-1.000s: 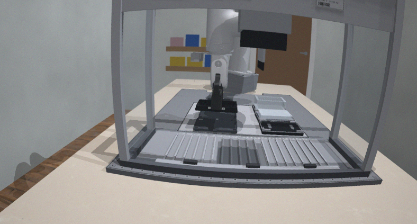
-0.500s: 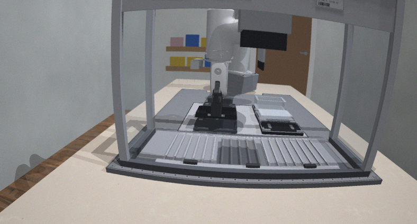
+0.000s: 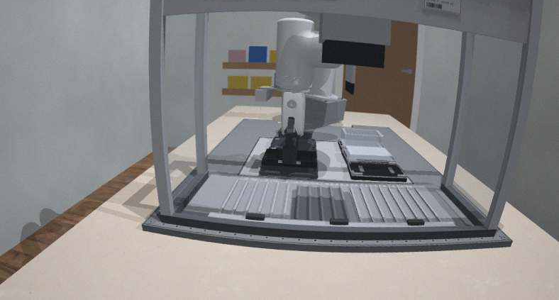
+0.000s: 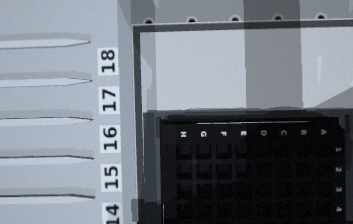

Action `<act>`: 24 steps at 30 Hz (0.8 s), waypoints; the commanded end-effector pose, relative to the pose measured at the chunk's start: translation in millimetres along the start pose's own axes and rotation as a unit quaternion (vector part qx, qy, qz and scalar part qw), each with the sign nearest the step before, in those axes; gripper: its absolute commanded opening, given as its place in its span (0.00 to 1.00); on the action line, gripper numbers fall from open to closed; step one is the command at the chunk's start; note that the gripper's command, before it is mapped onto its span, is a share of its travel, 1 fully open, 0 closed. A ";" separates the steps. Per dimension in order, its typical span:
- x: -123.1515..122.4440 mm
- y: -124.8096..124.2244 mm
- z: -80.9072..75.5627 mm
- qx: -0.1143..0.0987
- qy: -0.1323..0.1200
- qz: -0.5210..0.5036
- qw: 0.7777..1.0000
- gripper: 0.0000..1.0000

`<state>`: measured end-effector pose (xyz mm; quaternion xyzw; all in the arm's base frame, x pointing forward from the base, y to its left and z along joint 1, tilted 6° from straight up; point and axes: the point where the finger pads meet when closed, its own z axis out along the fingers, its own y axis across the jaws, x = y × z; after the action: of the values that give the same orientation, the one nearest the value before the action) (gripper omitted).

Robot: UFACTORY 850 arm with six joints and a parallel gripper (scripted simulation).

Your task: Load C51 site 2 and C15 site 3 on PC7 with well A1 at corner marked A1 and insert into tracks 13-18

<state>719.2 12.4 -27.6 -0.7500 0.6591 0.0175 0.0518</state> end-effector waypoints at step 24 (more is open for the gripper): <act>0.2 -1.4 3.4 0.001 0.000 0.000 1.000 0.00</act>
<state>719.6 12.8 -32.0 -0.7500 0.6591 0.0173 0.0520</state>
